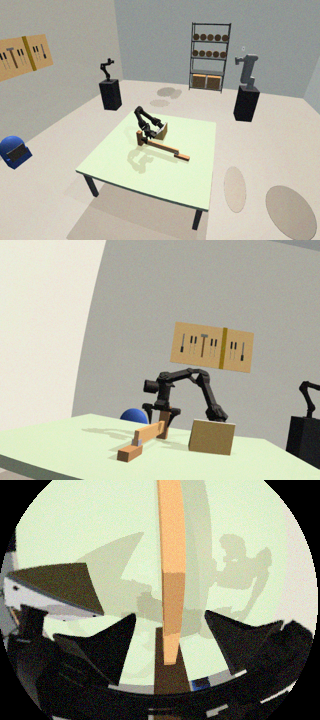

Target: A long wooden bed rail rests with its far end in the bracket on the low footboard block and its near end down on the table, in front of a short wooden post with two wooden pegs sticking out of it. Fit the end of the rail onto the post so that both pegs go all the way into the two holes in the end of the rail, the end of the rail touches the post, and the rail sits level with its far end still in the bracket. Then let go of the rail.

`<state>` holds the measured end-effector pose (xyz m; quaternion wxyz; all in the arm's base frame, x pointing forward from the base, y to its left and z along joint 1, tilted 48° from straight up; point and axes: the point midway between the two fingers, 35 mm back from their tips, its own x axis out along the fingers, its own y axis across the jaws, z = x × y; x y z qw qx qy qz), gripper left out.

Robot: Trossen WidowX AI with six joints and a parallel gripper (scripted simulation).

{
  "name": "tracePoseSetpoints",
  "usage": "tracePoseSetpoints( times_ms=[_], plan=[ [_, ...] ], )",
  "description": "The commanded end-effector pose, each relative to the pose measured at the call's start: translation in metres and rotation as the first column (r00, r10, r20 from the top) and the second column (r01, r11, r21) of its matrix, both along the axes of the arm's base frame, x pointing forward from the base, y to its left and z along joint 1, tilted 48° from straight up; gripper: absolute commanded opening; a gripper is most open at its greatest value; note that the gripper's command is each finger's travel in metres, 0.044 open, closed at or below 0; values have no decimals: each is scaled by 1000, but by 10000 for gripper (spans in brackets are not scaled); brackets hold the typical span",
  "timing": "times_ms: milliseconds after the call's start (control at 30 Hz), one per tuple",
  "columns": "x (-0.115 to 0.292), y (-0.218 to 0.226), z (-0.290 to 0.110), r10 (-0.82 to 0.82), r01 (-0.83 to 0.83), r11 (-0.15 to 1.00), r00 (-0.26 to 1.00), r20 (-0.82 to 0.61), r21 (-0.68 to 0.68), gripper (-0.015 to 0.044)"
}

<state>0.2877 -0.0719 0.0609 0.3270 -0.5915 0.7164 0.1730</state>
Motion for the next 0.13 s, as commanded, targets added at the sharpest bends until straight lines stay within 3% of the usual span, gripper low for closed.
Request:
tracePoseSetpoints(
  times_ms=[0,100],
  plan=[
    [1,2,-2,-6,6,1000,1000,-4,2,440],
    [1,2,-2,-6,6,1000,1000,-4,2,440]
  ],
)
